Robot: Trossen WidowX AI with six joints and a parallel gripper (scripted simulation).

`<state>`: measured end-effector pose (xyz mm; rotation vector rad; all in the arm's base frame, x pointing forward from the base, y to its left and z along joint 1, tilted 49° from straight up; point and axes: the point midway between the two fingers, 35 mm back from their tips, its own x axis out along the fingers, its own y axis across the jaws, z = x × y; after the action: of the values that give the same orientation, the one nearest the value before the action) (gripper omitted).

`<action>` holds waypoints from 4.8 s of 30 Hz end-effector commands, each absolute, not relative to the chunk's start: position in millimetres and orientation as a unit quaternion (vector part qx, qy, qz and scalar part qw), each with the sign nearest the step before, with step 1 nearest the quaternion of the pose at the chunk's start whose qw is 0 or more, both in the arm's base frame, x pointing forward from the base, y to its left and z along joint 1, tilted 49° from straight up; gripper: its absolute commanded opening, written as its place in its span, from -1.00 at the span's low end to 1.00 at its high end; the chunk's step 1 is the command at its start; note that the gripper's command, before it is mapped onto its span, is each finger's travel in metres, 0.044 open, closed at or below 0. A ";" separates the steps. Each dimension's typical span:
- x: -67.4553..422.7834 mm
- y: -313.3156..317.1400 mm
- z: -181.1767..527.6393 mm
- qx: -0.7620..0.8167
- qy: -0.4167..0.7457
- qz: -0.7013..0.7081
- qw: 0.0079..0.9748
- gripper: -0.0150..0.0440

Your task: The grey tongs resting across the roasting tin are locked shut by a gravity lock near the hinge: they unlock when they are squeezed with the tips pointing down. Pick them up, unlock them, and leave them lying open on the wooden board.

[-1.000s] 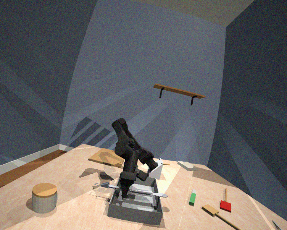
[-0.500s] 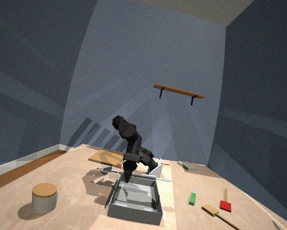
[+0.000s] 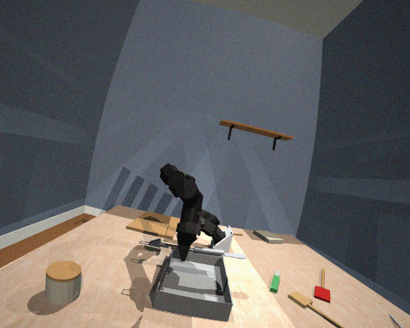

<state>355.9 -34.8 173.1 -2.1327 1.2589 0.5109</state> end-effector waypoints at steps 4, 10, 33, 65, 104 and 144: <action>358.0 -34.8 175.2 -0.782 0.505 0.205 0.302 -1.00; 357.2 -36.0 174.7 -0.761 0.534 0.218 0.296 -1.00; 348.7 -41.4 182.3 -0.681 0.643 0.242 0.255 -1.00; 266.4 -130.9 275.0 -0.612 0.675 0.143 0.386 -1.00; 97.7 -173.9 347.0 -0.503 0.704 -0.015 0.500 -1.00; 28.0 -206.1 313.8 -0.356 0.731 0.028 0.582 -1.00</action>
<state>33.0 -205.3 314.8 -0.8489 1.7195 0.0626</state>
